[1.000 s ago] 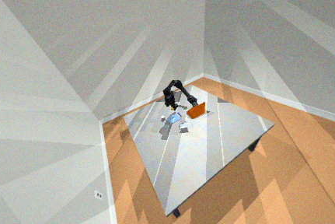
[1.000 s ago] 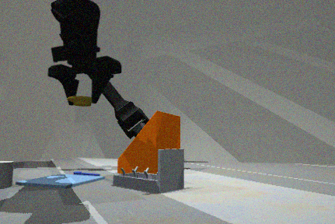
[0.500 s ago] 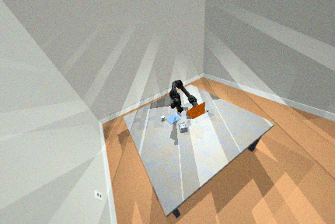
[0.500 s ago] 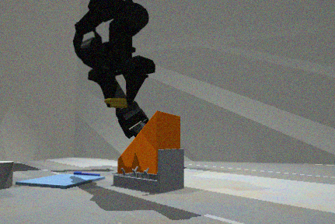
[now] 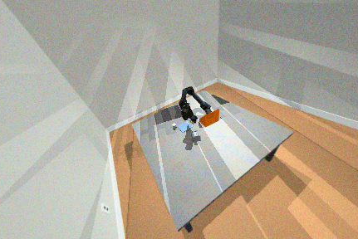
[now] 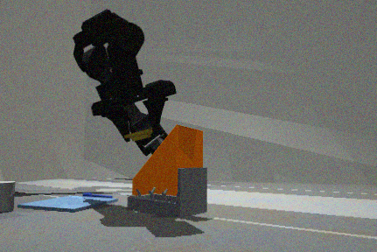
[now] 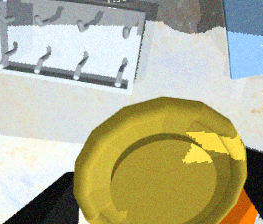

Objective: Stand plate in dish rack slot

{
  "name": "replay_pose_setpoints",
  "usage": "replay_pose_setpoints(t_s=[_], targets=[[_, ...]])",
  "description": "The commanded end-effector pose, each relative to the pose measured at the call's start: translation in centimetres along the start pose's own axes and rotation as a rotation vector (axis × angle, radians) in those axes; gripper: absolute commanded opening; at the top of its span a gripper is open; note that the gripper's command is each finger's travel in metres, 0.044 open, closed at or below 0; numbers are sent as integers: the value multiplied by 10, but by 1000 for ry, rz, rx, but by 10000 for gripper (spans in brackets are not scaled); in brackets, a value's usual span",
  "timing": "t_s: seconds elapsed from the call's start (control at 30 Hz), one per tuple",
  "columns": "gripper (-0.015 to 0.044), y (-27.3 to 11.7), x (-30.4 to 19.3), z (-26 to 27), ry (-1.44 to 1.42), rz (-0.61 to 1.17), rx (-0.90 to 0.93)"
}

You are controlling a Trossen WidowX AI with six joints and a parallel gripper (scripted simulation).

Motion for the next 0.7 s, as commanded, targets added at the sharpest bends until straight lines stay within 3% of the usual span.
replay_pose_setpoints(t_s=[0.0, 0.67], targets=[[0, 9, 2, -5, -63, 27, 58], [0, 59, 11, -37, -420, 18, 418]])
Point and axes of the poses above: the point midway between the two fingers, 35 mm back from their tips, its own y axis out along the fingers, its own z axis across the jaws, x = y × z, the point moved 10 cm from there along -y, back along the fingers, and after that the axes turned 10 degrees about -y, right-handed, at the moved point
